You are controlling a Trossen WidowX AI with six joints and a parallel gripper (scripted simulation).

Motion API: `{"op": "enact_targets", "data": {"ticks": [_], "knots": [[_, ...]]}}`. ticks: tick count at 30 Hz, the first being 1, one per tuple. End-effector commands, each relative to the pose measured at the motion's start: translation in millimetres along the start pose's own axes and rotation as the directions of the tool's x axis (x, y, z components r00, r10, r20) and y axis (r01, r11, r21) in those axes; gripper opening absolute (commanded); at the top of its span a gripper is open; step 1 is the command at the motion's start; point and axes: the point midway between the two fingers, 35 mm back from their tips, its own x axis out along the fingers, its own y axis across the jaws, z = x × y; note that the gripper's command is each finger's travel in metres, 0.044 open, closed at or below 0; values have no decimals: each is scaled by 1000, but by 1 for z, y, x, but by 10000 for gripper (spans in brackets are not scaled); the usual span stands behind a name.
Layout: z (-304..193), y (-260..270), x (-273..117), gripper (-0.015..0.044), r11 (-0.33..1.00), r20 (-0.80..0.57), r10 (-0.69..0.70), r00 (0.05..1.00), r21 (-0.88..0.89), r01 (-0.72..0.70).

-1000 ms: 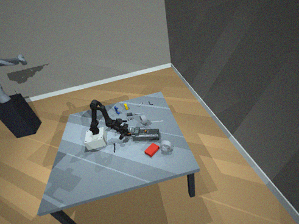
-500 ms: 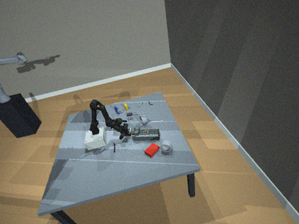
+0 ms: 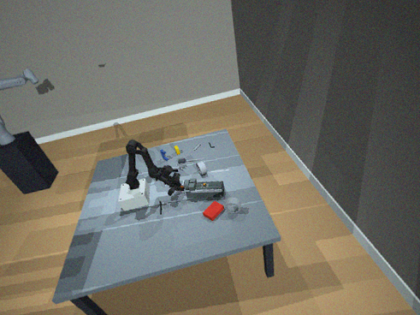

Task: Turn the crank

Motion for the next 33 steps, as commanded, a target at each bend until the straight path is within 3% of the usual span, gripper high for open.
{"op": "enact_targets", "data": {"ticks": [1,33], "knots": [[2,9,-2,0,1000,3,23,1000,-8,-23],[6,14,-7,0,1000,4,24,1000,-8,-24]]}}
